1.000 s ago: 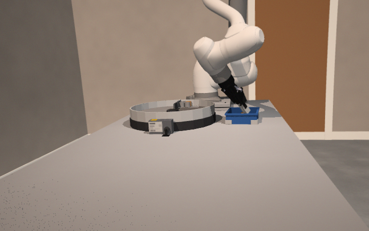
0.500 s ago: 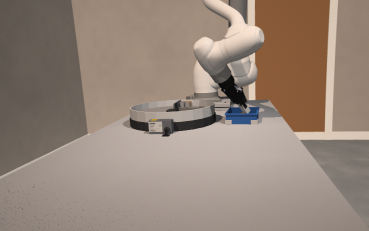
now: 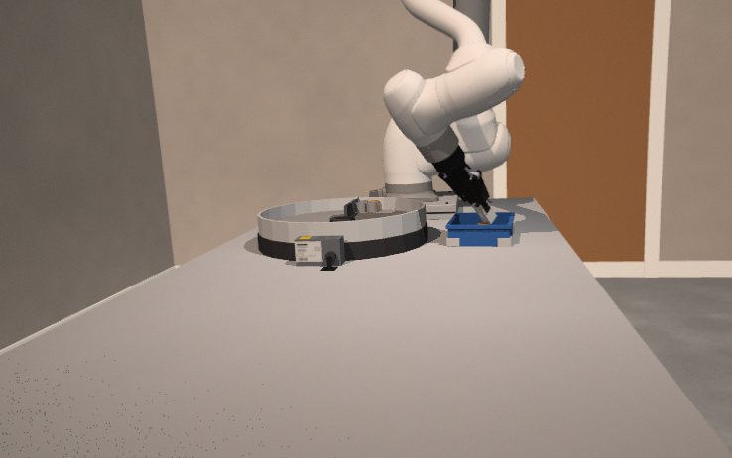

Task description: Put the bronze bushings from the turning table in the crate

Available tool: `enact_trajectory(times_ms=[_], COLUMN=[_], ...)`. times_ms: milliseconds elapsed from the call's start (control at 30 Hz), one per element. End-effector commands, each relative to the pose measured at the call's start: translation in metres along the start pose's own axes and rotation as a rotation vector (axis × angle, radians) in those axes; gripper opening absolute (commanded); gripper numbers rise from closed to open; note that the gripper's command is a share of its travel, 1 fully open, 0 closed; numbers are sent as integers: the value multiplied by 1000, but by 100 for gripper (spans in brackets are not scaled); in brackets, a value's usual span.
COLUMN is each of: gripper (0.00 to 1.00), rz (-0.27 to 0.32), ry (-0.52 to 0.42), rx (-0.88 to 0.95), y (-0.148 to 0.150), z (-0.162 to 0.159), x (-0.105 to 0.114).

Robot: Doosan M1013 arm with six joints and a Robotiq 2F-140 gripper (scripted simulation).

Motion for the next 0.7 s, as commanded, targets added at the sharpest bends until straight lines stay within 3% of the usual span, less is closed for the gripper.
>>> enact_trajectory(times_ms=[0, 667], gripper=[7, 7], rz=[0, 0], ry=[0, 0], rx=[0, 0], y=[-1, -9], z=[6, 48], x=[7, 58])
Point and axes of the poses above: the point where the finger pads meet when closed, its own x axis back along the fingers, its own y axis across the jaws, z = x × y, the point moved 1 cm from there along x, back along the fingers, and after that the axes turned 10 degrees about -x, right-handed, at the moved point
